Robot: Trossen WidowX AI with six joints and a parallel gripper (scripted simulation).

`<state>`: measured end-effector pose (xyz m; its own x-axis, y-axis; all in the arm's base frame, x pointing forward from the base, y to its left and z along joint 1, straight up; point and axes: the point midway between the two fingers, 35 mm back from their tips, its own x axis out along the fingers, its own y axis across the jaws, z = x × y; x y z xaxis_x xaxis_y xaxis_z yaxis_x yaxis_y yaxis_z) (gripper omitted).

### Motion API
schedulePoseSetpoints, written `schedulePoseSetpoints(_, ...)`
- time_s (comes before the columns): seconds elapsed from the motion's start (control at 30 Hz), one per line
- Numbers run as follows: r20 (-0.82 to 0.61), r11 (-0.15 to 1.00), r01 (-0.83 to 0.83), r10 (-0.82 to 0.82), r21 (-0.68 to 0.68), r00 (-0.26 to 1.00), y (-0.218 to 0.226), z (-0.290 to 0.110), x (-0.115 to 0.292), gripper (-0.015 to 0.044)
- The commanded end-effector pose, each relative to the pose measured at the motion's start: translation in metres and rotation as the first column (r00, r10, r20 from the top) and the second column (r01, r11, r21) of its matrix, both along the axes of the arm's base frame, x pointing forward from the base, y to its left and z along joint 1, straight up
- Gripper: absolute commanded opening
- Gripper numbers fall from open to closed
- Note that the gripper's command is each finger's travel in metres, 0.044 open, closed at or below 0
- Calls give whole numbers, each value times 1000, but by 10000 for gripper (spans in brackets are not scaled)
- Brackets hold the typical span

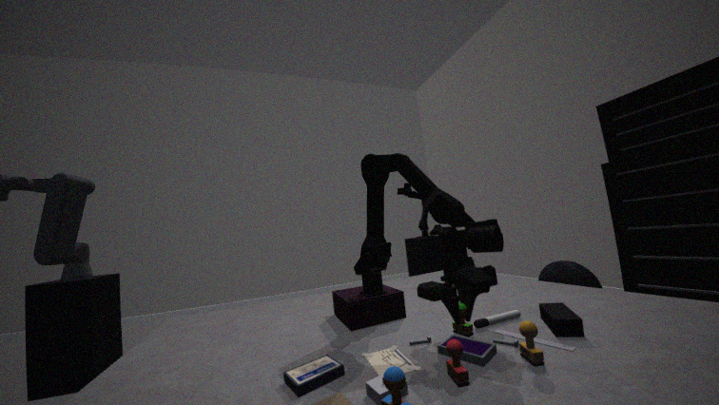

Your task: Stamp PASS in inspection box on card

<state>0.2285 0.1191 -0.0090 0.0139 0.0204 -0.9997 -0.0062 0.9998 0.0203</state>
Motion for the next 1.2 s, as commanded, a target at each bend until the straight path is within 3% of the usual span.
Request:
schedulePoseSetpoints(0.0, 0, 1000, 0, 0, 2, 1000, 0, 2, 1, 0)
schedulePoseSetpoints(1.17, -1, 1000, 0, 0, 9, 1000, 1, 19, 2, 0)
